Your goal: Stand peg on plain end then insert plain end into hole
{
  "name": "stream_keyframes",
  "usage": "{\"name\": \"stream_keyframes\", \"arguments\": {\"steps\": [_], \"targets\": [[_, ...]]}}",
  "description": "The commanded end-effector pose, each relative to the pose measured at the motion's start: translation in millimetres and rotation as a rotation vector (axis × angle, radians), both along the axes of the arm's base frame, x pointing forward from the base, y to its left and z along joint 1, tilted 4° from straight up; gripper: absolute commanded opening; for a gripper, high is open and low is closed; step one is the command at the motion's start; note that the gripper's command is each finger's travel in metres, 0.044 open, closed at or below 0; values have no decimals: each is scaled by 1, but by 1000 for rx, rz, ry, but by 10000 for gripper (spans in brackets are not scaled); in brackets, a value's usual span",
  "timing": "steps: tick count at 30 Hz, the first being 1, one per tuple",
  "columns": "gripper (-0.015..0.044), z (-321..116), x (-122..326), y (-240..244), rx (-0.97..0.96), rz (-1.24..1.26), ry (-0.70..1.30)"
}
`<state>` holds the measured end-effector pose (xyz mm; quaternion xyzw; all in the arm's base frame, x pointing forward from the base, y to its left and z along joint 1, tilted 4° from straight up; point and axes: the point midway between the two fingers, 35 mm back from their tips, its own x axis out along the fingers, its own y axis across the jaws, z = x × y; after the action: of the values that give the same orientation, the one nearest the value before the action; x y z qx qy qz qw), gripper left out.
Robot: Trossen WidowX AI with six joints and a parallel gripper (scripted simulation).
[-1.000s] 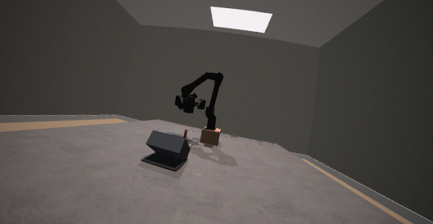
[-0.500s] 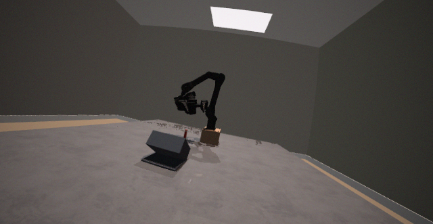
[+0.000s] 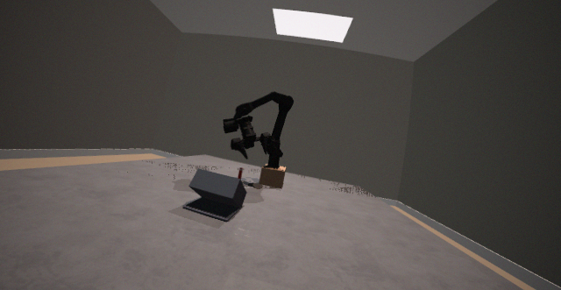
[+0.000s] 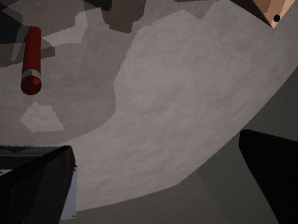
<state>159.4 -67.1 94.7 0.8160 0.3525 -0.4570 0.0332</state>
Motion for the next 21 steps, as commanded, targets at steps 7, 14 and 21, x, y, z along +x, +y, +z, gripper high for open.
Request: {"name": "stream_keyframes", "arguments": {"steps": [7, 14, 21], "targets": [[440, -13, 5, -11, -226, -5, 223], [440, -15, 18, -23, -427, -70, 315], [440, -8, 35, -33, -609, -173, 333]]}}
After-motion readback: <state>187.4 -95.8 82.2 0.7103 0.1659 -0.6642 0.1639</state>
